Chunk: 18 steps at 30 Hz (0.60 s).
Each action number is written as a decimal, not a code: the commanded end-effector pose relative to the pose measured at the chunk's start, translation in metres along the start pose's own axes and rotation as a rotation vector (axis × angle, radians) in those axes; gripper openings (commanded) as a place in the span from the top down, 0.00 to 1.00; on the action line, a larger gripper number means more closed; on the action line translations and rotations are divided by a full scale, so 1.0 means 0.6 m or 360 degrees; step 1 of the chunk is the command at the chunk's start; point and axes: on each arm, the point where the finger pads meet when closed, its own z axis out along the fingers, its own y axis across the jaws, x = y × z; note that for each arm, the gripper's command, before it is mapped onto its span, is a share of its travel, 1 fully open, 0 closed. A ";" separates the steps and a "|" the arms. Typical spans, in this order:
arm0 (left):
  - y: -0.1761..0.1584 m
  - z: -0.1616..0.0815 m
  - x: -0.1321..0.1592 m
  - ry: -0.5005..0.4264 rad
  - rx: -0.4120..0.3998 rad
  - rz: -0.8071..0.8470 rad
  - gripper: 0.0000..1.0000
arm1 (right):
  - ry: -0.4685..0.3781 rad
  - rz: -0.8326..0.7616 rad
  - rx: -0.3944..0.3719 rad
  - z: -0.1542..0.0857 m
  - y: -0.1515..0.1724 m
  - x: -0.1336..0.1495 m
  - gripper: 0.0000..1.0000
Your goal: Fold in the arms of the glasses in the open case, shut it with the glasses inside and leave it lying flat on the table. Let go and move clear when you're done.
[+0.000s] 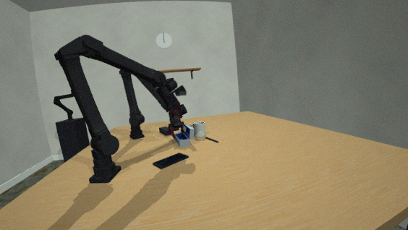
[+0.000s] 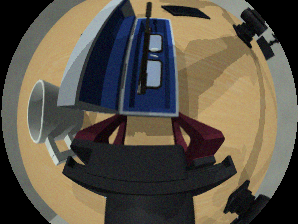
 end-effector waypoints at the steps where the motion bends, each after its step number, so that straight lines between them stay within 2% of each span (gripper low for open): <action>1: -0.004 -0.006 -0.001 -0.0002 0.0002 0.0016 0.43 | -0.0167 0.0059 -0.0091 -0.055 0.016 -0.079 1.00; 6: -0.004 -0.006 -0.001 -0.0002 0.0002 0.0016 0.43 | -0.0156 0.0046 -0.0093 -0.051 0.021 -0.074 1.00; 8: -0.004 -0.006 -0.001 -0.0002 0.0002 0.0016 0.43 | -0.0077 0.0016 -0.0041 -0.008 0.015 -0.040 1.00; 18: -0.004 -0.006 -0.001 -0.0002 0.0002 0.0016 0.43 | -0.0066 0.0018 -0.0035 0.015 0.009 -0.017 1.00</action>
